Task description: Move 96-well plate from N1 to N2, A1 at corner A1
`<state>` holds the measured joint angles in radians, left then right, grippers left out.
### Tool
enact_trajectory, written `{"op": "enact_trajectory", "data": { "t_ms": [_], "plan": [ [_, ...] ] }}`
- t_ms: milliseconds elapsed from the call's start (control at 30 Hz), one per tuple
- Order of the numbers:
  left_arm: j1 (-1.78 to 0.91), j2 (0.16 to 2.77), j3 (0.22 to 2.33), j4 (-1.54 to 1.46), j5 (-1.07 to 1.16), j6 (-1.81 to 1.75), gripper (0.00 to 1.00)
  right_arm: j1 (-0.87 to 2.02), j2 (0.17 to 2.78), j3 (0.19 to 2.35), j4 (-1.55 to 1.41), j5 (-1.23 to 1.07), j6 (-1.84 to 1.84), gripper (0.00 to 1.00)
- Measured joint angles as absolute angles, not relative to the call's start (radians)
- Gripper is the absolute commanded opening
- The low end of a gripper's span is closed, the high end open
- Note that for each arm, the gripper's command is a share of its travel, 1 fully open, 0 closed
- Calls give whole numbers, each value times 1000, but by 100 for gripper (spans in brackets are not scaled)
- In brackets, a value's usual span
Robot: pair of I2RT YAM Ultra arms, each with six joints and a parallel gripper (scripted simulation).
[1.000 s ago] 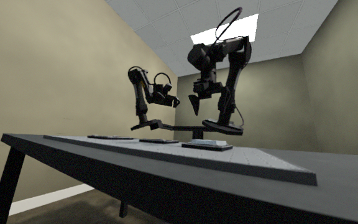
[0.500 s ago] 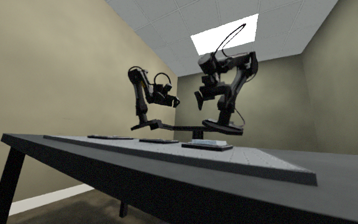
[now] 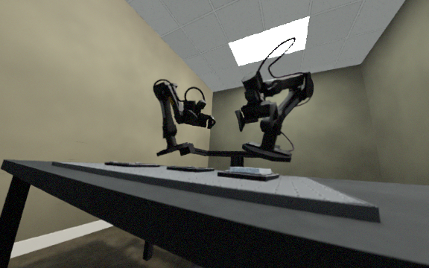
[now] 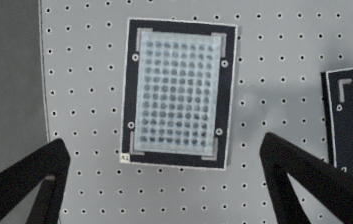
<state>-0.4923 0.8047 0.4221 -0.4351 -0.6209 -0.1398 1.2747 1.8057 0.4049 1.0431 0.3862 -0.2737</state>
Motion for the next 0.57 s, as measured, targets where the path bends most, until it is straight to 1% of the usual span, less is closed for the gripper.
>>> {"op": "enact_trajectory", "data": {
  "t_ms": [567],
  "plan": [
    [-493, 803, 422, -417, -626, -136, 100, 1275, 1806, 405, 1043, 386, -274, 100]
  ]
}}
